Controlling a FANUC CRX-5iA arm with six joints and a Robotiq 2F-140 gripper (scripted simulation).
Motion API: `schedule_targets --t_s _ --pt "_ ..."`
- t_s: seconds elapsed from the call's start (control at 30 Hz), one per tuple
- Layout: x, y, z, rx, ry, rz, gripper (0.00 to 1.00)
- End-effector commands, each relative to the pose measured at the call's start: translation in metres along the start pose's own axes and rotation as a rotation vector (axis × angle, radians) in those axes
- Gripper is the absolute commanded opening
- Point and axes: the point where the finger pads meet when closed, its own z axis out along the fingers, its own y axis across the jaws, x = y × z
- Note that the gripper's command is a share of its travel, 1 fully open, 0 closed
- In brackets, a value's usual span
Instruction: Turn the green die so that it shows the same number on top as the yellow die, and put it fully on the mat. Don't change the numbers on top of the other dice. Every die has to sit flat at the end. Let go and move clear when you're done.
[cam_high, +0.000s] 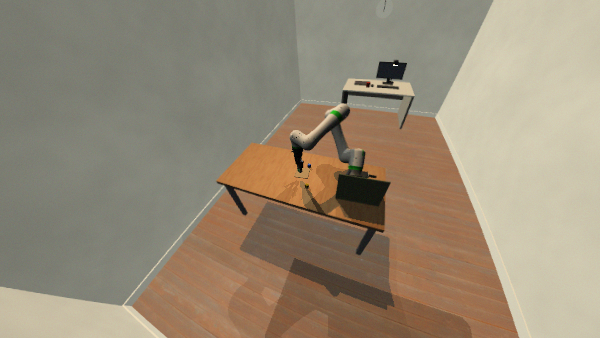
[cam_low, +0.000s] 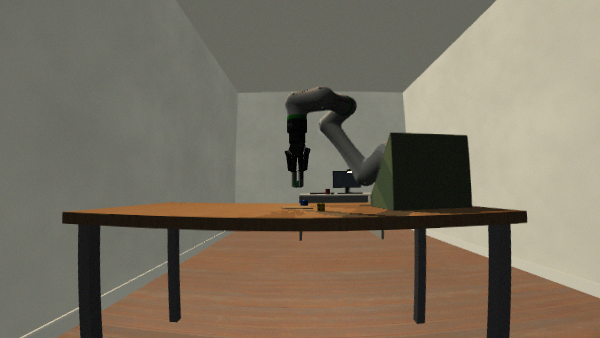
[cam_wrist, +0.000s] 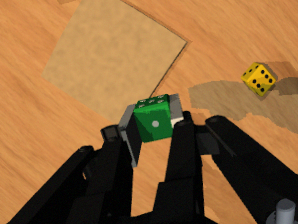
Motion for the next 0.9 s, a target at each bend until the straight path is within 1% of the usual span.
schedule_targets --t_s 0.0,0.13,0.17,0.2,0.27,0.33,0.57,0.73,0.83,0.87 --pt "0.008 -0.010 0.001 0.008 -0.002 0.174 0.16" --pt "0.014 -0.018 0.001 0.008 -0.002 0.307 0.16" --pt "0.014 -0.018 0.001 0.008 -0.002 0.312 0.16" --pt "0.017 -0.022 0.002 0.008 -0.002 0.373 0.16" --pt "0.017 -0.022 0.002 0.008 -0.002 0.373 0.16" --pt "0.023 -0.029 0.002 0.008 -0.002 0.496 0.16" --pt "0.034 -0.040 0.004 0.009 -0.002 0.695 0.16" --pt "0.044 -0.050 0.005 0.010 -0.002 0.881 0.16" --pt "0.044 -0.051 0.005 0.010 -0.002 0.890 0.16" --pt "0.046 -0.053 0.006 0.011 -0.002 0.934 0.16"
